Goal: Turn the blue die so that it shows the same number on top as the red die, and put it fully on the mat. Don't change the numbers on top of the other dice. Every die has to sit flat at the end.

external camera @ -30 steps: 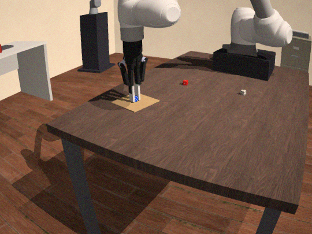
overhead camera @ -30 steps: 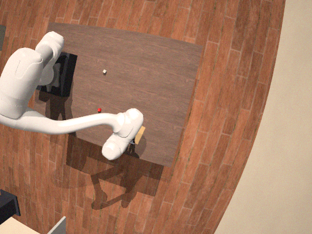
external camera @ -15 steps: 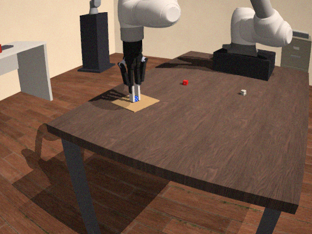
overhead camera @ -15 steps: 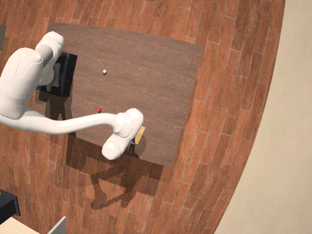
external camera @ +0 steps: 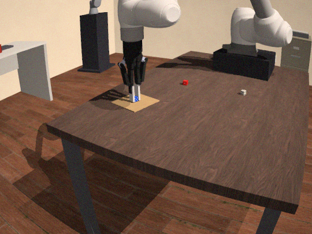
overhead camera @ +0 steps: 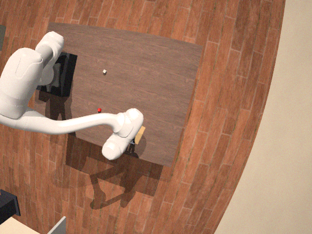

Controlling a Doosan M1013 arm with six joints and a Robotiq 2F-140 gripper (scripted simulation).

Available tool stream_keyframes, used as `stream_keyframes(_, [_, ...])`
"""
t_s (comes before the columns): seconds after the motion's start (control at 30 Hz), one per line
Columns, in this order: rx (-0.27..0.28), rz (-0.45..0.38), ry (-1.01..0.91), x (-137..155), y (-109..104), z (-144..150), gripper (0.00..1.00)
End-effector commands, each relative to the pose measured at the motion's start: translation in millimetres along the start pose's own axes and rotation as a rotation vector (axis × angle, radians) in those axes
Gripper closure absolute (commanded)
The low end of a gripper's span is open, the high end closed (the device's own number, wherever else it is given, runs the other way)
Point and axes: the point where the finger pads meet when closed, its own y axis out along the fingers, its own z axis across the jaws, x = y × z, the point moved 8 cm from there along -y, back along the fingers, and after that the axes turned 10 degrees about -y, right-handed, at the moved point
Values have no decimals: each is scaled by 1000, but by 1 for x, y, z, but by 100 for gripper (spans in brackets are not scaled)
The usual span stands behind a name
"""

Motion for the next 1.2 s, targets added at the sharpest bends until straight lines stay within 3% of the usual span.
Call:
stream_keyframes(0.0, [1,5,0,-3,3,2,82])
stream_keyframes(0.97, [1,5,0,-3,3,2,82])
stream_keyframes(1.17, [1,5,0,-3,3,2,77])
